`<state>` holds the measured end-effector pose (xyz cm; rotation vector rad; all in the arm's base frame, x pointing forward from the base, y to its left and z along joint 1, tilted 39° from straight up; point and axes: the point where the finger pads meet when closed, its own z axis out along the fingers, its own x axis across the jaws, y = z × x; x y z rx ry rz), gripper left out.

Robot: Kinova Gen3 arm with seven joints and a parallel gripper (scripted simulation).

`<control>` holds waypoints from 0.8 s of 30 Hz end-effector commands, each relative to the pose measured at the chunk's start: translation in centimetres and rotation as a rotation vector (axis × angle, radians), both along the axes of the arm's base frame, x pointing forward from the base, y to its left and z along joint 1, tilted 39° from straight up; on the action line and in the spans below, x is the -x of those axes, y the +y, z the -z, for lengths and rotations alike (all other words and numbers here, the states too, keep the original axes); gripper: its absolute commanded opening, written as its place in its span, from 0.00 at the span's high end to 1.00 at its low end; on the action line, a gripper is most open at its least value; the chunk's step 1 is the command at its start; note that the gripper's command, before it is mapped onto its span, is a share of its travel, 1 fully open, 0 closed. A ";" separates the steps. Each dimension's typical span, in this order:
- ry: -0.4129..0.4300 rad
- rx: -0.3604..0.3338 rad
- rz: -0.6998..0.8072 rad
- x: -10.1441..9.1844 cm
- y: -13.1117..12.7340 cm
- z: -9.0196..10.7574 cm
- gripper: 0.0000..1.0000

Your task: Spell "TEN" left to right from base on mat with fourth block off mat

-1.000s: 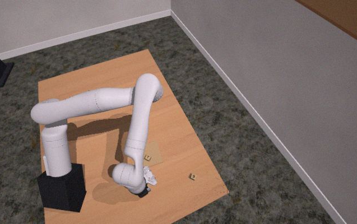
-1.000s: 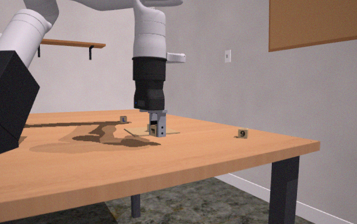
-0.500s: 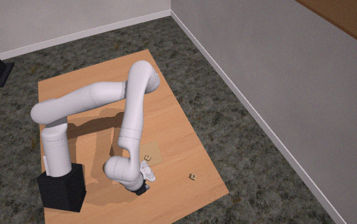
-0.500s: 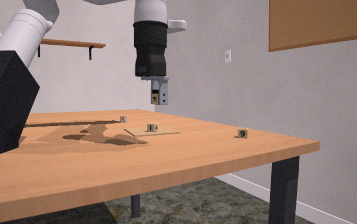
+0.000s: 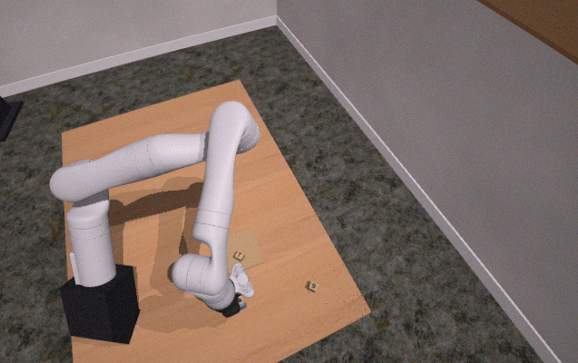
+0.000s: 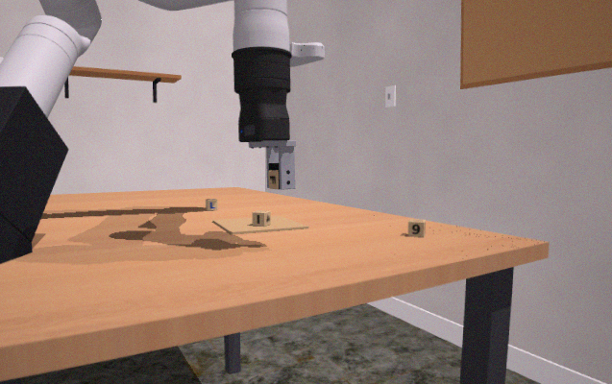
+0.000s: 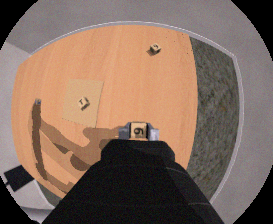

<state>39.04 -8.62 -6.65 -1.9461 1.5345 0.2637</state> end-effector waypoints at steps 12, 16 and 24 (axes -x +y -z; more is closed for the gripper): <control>0.035 -0.030 0.048 0.2 1.8 1.8 0.51; 0.022 -0.035 0.056 0.3 1.9 1.9 0.51; -0.071 -0.064 0.119 0.3 1.8 1.9 0.51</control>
